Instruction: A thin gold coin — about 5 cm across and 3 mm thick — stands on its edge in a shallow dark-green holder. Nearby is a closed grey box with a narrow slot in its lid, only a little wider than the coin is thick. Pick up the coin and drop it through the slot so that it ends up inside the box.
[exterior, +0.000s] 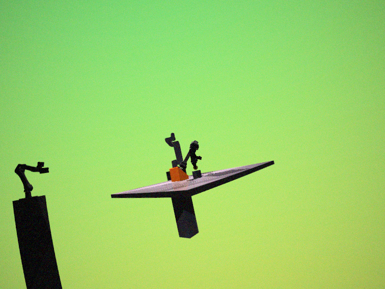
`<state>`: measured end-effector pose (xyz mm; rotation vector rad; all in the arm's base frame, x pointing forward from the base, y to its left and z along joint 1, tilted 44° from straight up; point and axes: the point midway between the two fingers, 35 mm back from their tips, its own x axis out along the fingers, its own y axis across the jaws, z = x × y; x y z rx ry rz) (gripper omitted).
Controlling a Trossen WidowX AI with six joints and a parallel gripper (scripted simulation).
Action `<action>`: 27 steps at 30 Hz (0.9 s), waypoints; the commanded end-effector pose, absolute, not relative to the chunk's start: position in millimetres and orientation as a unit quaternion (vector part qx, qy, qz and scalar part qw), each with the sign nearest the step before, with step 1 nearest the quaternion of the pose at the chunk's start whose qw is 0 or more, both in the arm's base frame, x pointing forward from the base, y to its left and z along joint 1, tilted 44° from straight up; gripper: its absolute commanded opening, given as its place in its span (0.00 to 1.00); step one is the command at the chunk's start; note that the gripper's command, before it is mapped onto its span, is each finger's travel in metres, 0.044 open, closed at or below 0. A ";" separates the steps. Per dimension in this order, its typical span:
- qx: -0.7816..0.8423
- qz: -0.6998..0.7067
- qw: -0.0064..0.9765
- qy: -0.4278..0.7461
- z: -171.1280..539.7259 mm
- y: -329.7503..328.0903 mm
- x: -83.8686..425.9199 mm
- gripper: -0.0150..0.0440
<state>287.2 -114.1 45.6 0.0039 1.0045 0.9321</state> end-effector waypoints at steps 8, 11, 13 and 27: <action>0.004 0.430 0.776 0.462 40.9 -109.2 288.9 0.25; 0.002 0.430 0.774 0.464 41.6 -110.3 288.4 0.34; 0.002 0.430 0.774 0.464 41.6 -110.3 288.4 0.43; 0.002 0.430 0.774 0.464 46.3 -114.8 287.1 0.66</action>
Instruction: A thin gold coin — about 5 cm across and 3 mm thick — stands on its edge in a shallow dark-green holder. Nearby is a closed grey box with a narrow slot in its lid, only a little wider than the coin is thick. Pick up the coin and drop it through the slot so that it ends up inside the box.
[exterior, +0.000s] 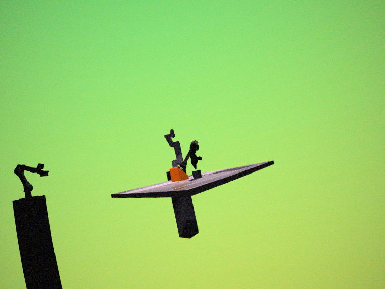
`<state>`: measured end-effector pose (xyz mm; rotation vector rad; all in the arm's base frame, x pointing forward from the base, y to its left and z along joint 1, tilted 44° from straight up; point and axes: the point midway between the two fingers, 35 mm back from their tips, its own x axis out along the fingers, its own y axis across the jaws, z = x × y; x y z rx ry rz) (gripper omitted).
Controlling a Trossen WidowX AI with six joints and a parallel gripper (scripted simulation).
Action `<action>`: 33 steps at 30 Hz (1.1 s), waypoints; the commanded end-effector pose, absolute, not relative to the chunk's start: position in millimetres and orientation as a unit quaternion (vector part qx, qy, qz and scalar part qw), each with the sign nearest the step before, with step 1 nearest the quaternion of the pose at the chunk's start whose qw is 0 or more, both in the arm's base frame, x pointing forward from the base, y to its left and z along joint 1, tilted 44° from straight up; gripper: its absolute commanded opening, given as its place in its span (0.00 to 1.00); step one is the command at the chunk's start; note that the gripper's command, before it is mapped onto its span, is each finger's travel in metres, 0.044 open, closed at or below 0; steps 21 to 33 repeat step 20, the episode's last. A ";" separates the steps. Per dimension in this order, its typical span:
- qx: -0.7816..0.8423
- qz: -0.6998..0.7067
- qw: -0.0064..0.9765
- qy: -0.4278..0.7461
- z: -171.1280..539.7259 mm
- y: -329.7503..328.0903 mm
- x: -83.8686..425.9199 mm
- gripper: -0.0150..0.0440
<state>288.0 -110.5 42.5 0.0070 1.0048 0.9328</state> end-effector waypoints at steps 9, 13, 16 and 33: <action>0.005 0.432 0.774 0.463 84.5 -146.8 274.2 1.00; 0.005 0.432 0.774 0.463 86.4 -148.1 273.5 1.00; 0.005 0.432 0.774 0.463 86.4 -148.1 273.5 1.00; 0.005 0.432 0.774 0.463 86.4 -148.1 273.5 1.00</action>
